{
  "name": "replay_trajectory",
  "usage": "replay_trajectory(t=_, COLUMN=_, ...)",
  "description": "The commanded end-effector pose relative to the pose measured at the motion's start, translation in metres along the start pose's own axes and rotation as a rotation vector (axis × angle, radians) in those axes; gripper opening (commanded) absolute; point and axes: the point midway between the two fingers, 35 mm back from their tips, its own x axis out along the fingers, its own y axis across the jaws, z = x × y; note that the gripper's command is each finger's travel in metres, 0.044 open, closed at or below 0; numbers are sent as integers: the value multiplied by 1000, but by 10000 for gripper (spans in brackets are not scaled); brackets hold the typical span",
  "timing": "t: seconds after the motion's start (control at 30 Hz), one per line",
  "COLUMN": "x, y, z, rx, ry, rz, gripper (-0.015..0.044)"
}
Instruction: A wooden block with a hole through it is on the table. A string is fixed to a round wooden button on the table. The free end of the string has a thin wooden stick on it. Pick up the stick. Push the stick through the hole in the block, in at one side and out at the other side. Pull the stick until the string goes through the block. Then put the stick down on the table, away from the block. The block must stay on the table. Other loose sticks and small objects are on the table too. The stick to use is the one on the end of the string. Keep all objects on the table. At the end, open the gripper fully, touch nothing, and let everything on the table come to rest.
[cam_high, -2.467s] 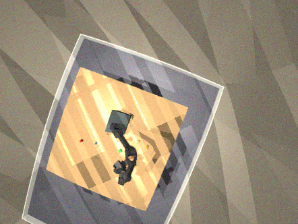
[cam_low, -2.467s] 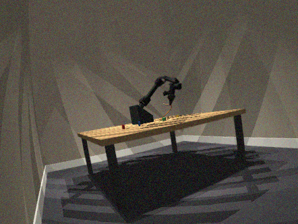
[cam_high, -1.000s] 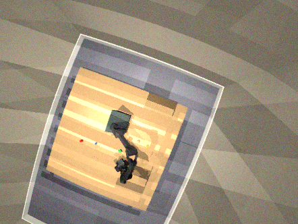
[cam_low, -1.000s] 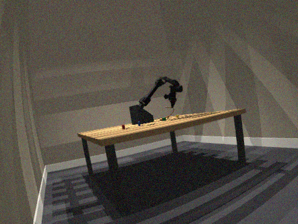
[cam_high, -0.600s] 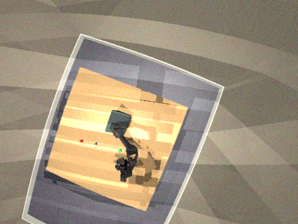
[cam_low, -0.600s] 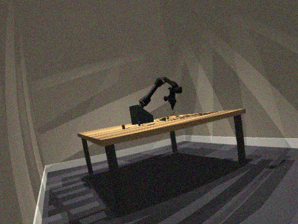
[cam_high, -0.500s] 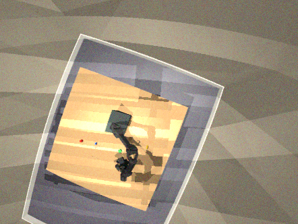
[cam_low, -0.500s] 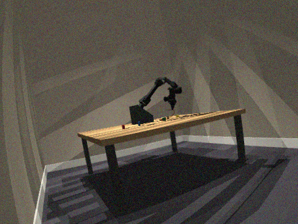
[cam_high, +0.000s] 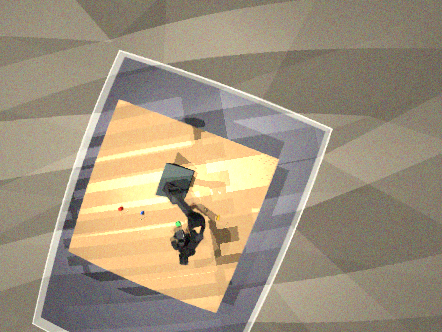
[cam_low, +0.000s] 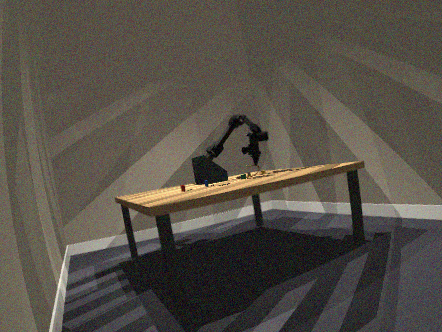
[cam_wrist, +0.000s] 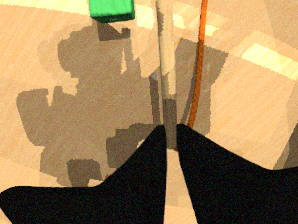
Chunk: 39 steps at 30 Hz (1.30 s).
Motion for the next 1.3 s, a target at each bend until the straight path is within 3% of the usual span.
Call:
replay_trajectory(t=0.0, x=3, y=-4, z=0, rx=3, ry=28, rz=-3, gripper=0)
replay_trajectory(t=1.27, x=13, y=-9, z=-25, rx=4, ry=87, rz=-17, gripper=0)
